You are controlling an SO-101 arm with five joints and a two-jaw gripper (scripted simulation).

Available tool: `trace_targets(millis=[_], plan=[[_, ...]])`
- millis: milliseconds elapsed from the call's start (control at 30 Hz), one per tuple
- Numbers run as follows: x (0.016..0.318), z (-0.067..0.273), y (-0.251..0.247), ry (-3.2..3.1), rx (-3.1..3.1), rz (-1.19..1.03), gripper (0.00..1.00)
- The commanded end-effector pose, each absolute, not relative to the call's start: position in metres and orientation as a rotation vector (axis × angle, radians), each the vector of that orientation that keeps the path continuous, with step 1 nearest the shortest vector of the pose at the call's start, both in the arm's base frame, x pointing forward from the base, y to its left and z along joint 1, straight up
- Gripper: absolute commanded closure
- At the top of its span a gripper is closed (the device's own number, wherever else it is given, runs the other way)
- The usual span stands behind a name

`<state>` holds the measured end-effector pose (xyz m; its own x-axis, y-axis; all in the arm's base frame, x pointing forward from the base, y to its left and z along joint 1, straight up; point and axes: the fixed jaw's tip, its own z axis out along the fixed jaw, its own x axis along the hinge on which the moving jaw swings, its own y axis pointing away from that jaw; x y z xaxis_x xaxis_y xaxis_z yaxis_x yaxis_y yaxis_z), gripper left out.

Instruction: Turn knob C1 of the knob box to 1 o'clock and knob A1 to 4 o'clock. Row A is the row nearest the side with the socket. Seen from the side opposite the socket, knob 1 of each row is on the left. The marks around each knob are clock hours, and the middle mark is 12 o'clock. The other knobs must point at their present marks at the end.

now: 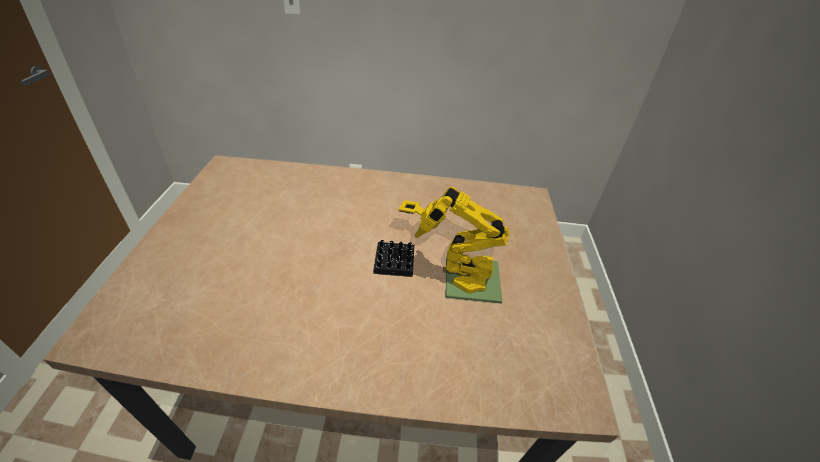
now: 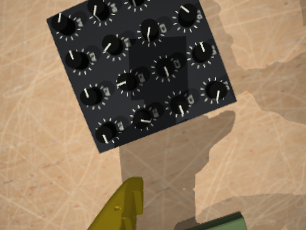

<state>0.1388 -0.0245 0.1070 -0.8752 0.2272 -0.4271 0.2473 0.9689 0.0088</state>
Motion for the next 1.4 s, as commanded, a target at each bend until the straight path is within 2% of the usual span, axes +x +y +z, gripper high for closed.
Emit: trace_targets(millis=[0,1367], plan=[[0.1392,0.1076,-0.0204,2.697,0.251,-0.064,0.60],[0.1395,0.1079,-0.0161,2.713,0.153,-0.067,0.60]])
